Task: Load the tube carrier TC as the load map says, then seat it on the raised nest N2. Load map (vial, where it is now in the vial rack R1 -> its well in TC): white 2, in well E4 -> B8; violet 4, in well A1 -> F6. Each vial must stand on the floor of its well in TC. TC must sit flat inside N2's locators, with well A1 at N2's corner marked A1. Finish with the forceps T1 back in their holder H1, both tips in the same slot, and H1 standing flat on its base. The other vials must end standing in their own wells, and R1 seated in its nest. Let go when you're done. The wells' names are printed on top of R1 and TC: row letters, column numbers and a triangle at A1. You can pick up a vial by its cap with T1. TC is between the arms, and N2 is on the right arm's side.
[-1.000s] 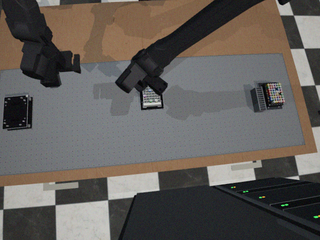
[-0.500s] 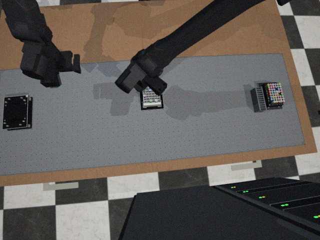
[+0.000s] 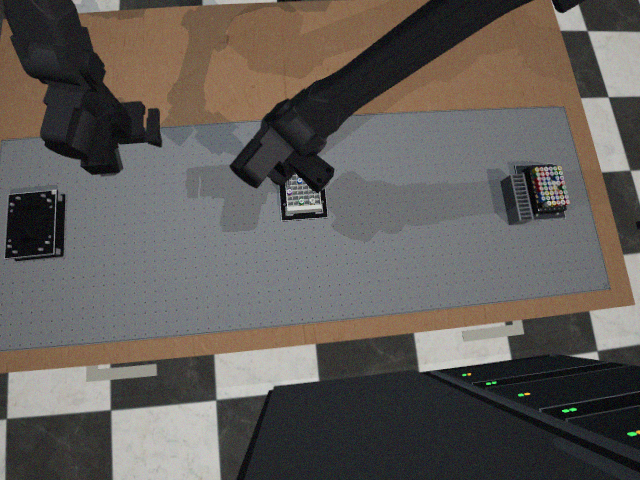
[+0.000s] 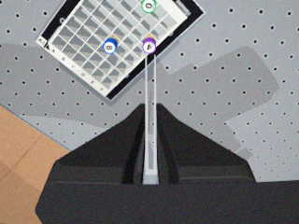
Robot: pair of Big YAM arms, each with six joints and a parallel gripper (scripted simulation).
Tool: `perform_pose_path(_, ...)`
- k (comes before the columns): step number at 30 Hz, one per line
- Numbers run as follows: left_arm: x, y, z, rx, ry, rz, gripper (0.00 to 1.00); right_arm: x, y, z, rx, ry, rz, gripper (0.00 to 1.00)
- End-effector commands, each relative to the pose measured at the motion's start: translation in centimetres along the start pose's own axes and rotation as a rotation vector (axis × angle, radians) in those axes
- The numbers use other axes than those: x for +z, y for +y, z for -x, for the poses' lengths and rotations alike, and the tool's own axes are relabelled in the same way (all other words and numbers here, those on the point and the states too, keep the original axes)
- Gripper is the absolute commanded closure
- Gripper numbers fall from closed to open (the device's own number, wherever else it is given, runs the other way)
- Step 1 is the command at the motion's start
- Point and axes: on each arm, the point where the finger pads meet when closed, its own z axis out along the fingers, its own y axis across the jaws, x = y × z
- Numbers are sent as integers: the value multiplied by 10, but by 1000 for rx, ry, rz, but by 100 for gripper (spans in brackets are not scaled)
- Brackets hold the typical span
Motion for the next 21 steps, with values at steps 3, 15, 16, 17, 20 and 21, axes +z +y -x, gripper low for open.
perform_pose_path(3, 12, -3, 7, -15, -3, 1, 93, -4, -2, 9, 2, -17, -6, 0)
perform_pose_path(15, 16, 6, 5, -7, -2, 12, 93, -4, -2, 9, 2, -17, -6, 0)
perform_pose_path(16, 16, 4, 6, -9, -2, 10, 93, -4, -2, 9, 2, -17, -6, 0)
perform_pose_path(17, 16, 3, 6, -10, -2, 8, 93, -4, -2, 9, 2, -17, -6, 0)
perform_pose_path(20, 16, 4, 6, -10, -2, 8, 93, -4, -2, 9, 2, -17, -6, 0)
perform_pose_path(21, 17, 4, 6, -9, -2, 9, 93, -4, -2, 9, 2, -17, -6, 0)
